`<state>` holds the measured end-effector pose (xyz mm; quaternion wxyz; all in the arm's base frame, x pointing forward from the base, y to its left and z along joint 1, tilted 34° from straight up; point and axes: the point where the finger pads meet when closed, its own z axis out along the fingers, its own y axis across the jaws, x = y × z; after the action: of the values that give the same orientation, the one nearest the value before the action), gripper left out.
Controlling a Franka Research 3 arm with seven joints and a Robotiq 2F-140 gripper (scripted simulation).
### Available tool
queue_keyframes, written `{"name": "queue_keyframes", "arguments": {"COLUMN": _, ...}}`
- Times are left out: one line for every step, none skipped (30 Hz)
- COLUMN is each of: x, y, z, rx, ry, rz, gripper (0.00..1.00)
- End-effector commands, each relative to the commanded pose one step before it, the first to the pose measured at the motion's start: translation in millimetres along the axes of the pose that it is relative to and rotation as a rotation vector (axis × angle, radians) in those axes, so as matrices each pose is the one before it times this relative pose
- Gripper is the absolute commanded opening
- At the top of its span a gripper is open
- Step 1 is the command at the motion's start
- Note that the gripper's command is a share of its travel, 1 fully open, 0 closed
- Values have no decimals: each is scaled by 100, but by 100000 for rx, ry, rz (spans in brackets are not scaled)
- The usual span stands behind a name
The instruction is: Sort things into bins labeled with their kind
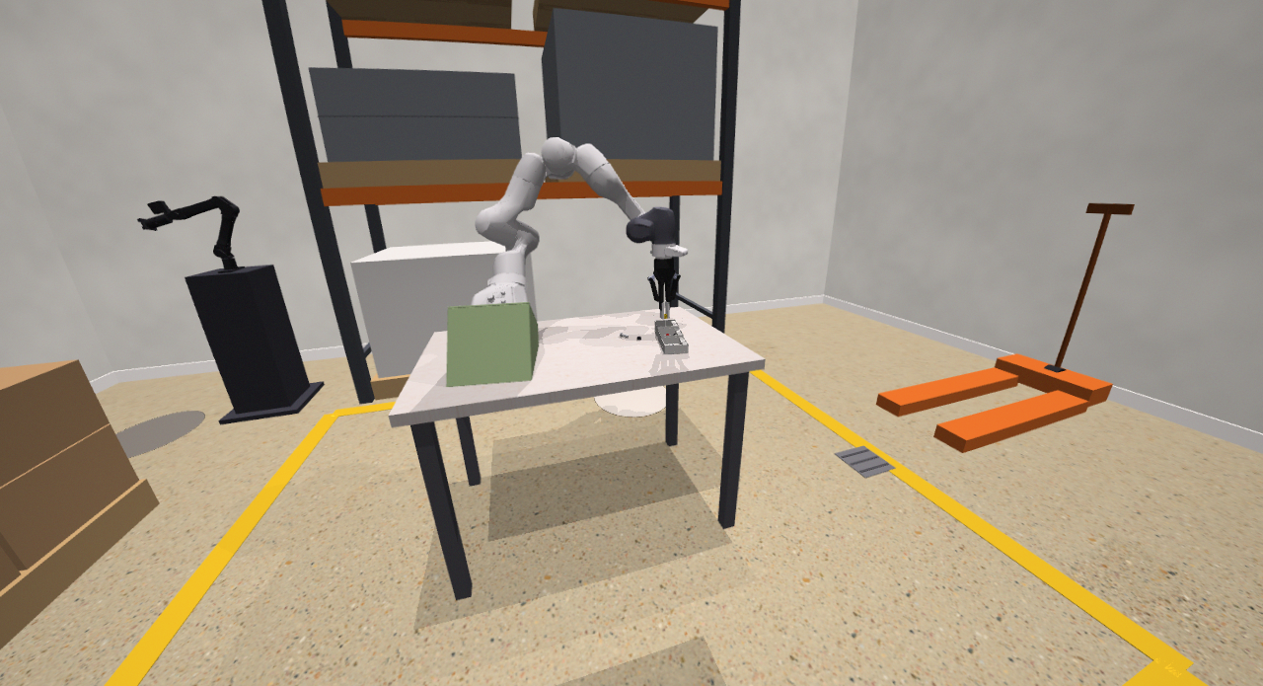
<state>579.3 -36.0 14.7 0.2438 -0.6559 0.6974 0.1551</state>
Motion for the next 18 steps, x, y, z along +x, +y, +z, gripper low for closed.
{"name": "queue_keyframes", "arguments": {"x": -282, "y": 124, "z": 2, "rx": -1612, "ry": -507, "rz": 15608, "gripper": 7}}
{"name": "queue_keyframes", "arguments": {"x": -5, "y": 5, "z": 0, "rx": -152, "ry": -56, "rz": 1695, "gripper": 7}}
{"name": "queue_keyframes", "arguments": {"x": -4, "y": 5, "z": 0, "rx": -166, "ry": -55, "rz": 1685, "gripper": 7}}
{"name": "queue_keyframes", "arguments": {"x": -4, "y": 5, "z": 0, "rx": -182, "ry": -54, "rz": 1676, "gripper": 7}}
{"name": "queue_keyframes", "arguments": {"x": -3, "y": 5, "z": 0, "rx": -199, "ry": -52, "rz": 1666, "gripper": 7}}
{"name": "queue_keyframes", "arguments": {"x": -3, "y": 5, "z": 0, "rx": -25, "ry": -6, "rz": 198, "gripper": 7}}
{"name": "queue_keyframes", "arguments": {"x": 0, "y": 0, "z": 0, "rx": 0, "ry": 0, "rz": 0, "gripper": 7}}
{"name": "queue_keyframes", "arguments": {"x": 0, "y": 0, "z": 0, "rx": 0, "ry": 0, "rz": 0, "gripper": 7}}
{"name": "queue_keyframes", "arguments": {"x": 2, "y": 3, "z": 0, "rx": 0, "ry": 0, "rz": 0, "gripper": 7}}
{"name": "queue_keyframes", "arguments": {"x": 1, "y": 1, "z": 0, "rx": 0, "ry": 0, "rz": 0, "gripper": 7}}
{"name": "queue_keyframes", "arguments": {"x": 1, "y": 0, "z": 0, "rx": 0, "ry": 0, "rz": 0, "gripper": 7}}
{"name": "queue_keyframes", "arguments": {"x": 1, "y": -1, "z": 0, "rx": 0, "ry": 0, "rz": 0, "gripper": 7}}
{"name": "queue_keyframes", "arguments": {"x": 2, "y": -3, "z": 0, "rx": 0, "ry": 0, "rz": 0, "gripper": 7}}
{"name": "queue_keyframes", "arguments": {"x": 3, "y": -4, "z": 0, "rx": 0, "ry": 0, "rz": 0, "gripper": 7}}
{"name": "queue_keyframes", "arguments": {"x": 5, "y": -6, "z": 0, "rx": 0, "ry": 0, "rz": 0, "gripper": 7}}
{"name": "queue_keyframes", "arguments": {"x": 6, "y": -7, "z": 0, "rx": 0, "ry": 0, "rz": 0, "gripper": 7}}
{"name": "queue_keyframes", "arguments": {"x": 6, "y": -8, "z": 0, "rx": 0, "ry": 0, "rz": 0, "gripper": 7}}
{"name": "queue_keyframes", "arguments": {"x": 7, "y": -9, "z": 0, "rx": 0, "ry": 0, "rz": 0, "gripper": 7}}
